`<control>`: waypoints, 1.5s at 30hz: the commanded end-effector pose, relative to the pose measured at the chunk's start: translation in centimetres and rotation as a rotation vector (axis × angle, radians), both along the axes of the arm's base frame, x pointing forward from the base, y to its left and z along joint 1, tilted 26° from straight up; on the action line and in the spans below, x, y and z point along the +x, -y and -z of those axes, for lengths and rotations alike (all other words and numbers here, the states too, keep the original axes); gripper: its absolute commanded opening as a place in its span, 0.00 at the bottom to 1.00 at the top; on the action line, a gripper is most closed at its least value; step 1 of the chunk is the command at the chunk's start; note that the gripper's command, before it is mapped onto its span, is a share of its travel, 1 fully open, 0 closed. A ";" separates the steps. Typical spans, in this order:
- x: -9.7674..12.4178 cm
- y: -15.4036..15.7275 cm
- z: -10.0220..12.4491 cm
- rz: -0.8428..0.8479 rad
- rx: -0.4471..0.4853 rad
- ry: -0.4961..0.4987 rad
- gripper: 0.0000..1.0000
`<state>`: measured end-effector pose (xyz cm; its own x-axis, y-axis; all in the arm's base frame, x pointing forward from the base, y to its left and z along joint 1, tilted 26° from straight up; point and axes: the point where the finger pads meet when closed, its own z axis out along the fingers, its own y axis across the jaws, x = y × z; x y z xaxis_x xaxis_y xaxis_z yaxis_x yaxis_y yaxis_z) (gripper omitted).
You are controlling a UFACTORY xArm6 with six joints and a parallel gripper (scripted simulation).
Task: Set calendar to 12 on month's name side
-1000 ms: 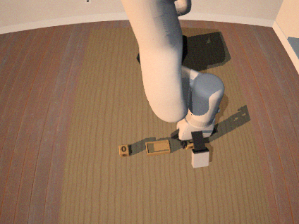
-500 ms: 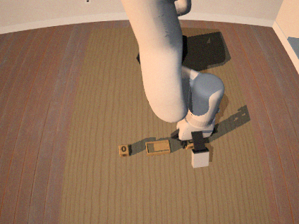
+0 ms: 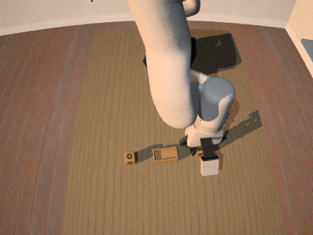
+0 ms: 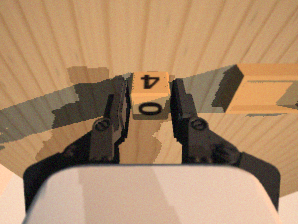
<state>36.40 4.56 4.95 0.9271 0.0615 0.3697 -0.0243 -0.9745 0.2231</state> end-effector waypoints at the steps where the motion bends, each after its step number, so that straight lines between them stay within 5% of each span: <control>1: 0.1 0.0 -0.1 -0.001 0.001 0.002 0.27; 37: 0.1 0.0 -0.1 -0.001 0.001 0.002 0.27; 45: -0.6 -0.4 -1.7 -0.001 0.001 0.002 0.27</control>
